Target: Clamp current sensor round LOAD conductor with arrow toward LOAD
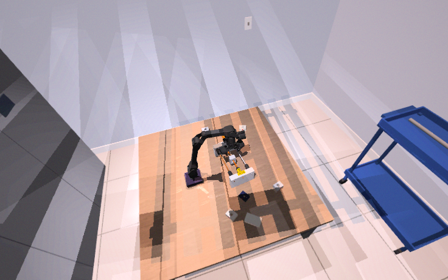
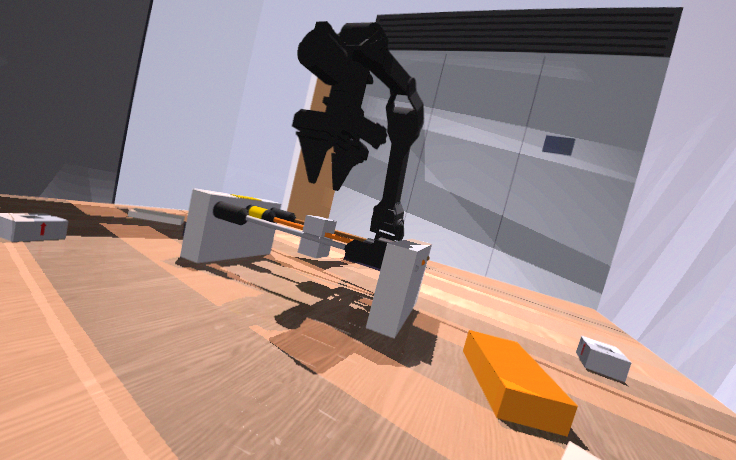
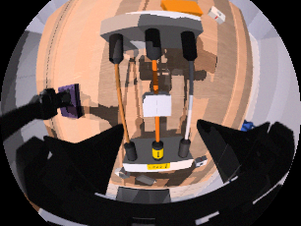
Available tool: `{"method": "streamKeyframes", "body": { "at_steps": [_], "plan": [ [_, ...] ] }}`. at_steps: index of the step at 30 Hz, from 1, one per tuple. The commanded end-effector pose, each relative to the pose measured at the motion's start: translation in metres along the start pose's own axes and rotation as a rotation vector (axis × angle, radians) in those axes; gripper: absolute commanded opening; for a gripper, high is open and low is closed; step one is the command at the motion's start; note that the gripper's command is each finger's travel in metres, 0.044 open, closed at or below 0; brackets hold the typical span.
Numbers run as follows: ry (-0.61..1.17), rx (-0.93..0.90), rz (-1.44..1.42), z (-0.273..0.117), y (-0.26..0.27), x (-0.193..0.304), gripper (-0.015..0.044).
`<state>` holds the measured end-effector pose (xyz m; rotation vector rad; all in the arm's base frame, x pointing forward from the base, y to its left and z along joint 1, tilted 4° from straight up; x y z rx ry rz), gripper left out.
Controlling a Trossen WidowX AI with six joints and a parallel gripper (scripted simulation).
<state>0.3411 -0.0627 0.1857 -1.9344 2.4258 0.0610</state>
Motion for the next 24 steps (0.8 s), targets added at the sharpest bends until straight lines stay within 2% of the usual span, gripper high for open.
{"method": "streamKeyframes", "body": {
  "at_steps": [1, 19, 24],
  "plan": [
    [-0.002, -0.002, -0.005, 0.000, 0.000, 0.000, 0.0440],
    [-0.008, 0.002, 0.011, 0.000, 0.001, 0.002, 0.0440],
    [-0.229, 0.066, 0.303, 0.005, 0.020, 0.038, 0.0440]
  ]
}}
Point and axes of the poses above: the point midway between the two fingers, 35 mm back from their tips, its own z axis out along the fingers, its own y axis across the jaws, x = y × z, the point moved 1 cm from there along -z, back along the fingers, and after that the axes turned 11 degrees about z, right-handed, at the moved point
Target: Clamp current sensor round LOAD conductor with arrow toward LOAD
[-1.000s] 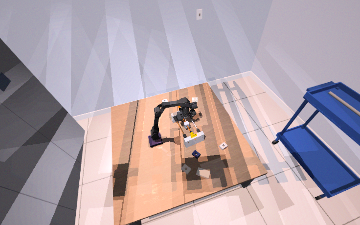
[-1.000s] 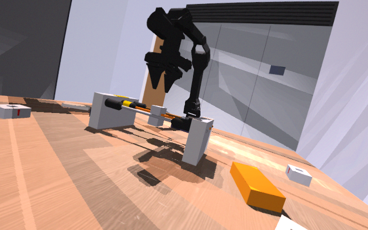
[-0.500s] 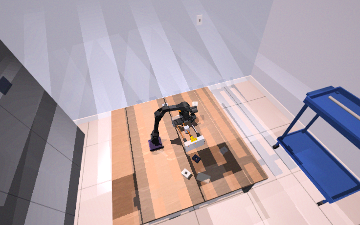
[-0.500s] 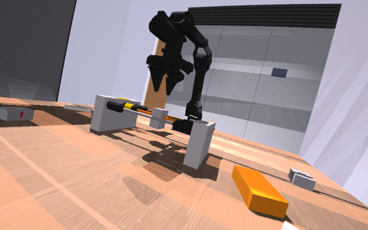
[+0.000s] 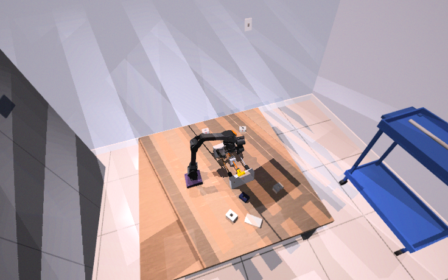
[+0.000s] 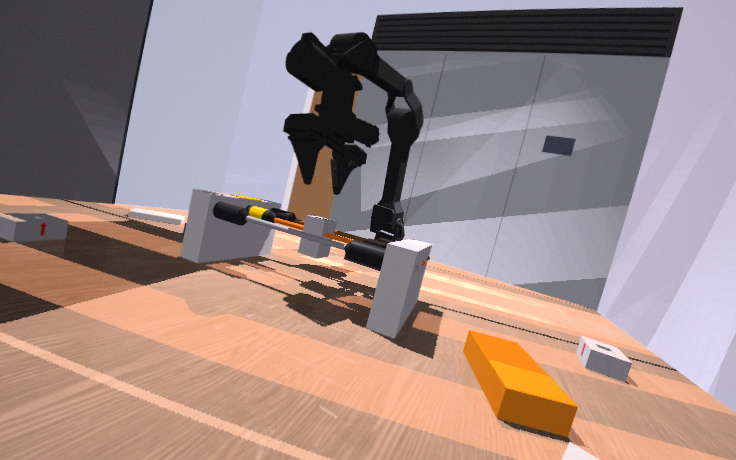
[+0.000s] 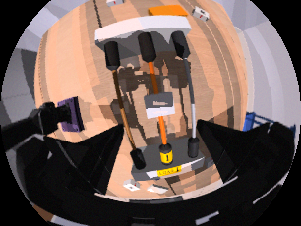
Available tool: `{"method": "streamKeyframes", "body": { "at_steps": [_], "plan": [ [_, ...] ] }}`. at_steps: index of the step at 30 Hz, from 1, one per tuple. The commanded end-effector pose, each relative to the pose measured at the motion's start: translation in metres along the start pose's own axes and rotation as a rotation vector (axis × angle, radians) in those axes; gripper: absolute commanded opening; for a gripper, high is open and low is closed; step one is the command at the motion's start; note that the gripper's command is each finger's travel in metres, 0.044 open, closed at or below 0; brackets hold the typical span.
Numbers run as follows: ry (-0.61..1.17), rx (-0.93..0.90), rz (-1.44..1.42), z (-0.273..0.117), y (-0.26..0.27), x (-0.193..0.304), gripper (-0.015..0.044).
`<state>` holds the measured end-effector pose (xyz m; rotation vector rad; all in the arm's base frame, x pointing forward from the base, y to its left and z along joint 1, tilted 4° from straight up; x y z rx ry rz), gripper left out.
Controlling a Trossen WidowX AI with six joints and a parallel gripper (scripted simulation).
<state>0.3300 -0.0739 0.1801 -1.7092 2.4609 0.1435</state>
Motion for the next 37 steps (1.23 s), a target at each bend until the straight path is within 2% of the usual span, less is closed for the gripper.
{"method": "streamKeyframes", "body": {
  "at_steps": [1, 13, 16, 17, 32, 36, 37],
  "plan": [
    [-0.165, 0.063, 0.236, -0.003, 0.013, 0.034, 0.0440],
    [-0.759, 0.343, 0.855, -0.008, 0.073, 0.102, 0.0440],
    [-0.767, 0.348, 0.862, -0.008, 0.074, 0.103, 0.0440],
    [-0.704, 0.315, 0.825, -0.006, 0.069, 0.101, 0.0440],
    [-0.696, 0.310, 0.818, -0.006, 0.068, 0.100, 0.0440],
    [-0.523, 0.218, 0.652, -0.005, 0.049, 0.083, 0.0440],
    [-0.625, 0.271, 0.768, -0.005, 0.062, 0.096, 0.0440]
  ]
}}
Point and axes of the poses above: the point midway between the two fingers, 35 mm back from their tips, its own z axis out along the fingers, its own y axis across the jaws, x = y × z, the point moved 1 cm from there along -z, back along the fingers, and after that the axes turned 11 degrees about z, right-handed, at the moved point
